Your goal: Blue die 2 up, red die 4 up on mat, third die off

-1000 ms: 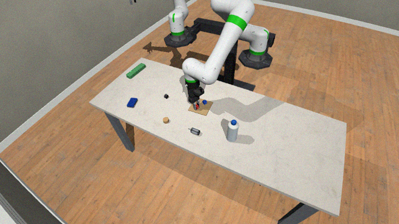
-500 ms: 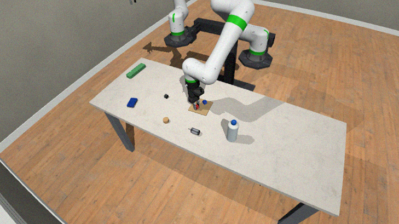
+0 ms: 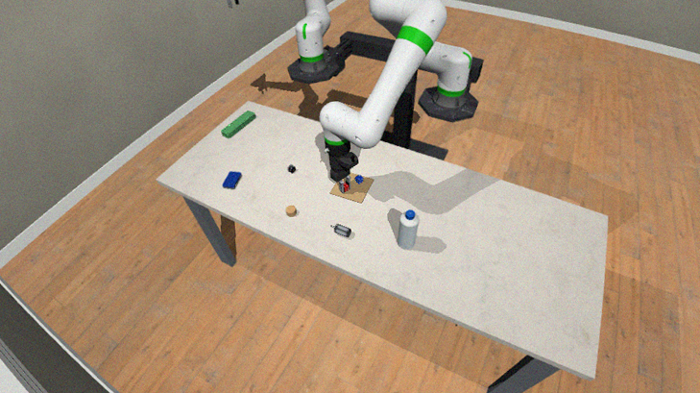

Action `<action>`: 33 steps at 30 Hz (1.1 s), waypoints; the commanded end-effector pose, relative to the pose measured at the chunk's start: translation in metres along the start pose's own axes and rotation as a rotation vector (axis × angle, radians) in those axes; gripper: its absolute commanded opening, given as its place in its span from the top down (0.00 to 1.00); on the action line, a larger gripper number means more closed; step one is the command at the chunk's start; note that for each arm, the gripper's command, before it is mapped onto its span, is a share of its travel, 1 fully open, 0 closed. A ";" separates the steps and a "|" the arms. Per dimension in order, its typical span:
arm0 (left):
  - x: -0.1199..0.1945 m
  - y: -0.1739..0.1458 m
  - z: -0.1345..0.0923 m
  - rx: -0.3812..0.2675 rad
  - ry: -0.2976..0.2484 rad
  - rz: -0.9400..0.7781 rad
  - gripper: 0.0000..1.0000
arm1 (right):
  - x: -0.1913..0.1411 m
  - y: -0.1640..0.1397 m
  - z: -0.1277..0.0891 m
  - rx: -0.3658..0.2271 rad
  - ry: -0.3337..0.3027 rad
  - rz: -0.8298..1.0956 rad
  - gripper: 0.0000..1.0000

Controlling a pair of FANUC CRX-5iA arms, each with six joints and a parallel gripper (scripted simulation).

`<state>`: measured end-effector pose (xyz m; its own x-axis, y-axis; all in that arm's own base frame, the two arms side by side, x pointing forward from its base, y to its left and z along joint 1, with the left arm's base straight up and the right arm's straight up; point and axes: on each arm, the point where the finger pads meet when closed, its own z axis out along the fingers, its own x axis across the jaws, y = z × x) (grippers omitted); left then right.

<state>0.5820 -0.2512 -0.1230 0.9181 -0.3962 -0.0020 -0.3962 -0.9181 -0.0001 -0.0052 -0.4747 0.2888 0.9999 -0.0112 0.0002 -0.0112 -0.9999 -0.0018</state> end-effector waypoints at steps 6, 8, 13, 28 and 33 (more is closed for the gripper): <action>0.001 0.000 -0.001 0.000 0.002 0.000 0.51 | 0.000 0.000 -0.001 -0.002 0.000 0.000 0.00; 0.001 0.000 -0.001 0.000 0.002 0.000 0.51 | 0.000 0.000 -0.001 -0.002 0.000 0.000 0.00; 0.001 0.000 -0.001 0.000 0.002 0.000 0.51 | 0.000 0.000 -0.001 -0.002 0.000 0.000 0.00; 0.001 0.000 0.001 0.000 0.002 0.000 0.51 | 0.000 0.000 -0.001 -0.002 0.000 0.000 0.00; 0.001 0.000 0.002 0.000 0.002 0.000 0.51 | 0.000 0.000 -0.001 -0.002 0.000 0.000 0.00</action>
<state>0.5823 -0.2513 -0.1257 0.9181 -0.3962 -0.0016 -0.3962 -0.9181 -0.0002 -0.0052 -0.4747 0.2888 0.9999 -0.0112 0.0002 -0.0112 -0.9999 -0.0018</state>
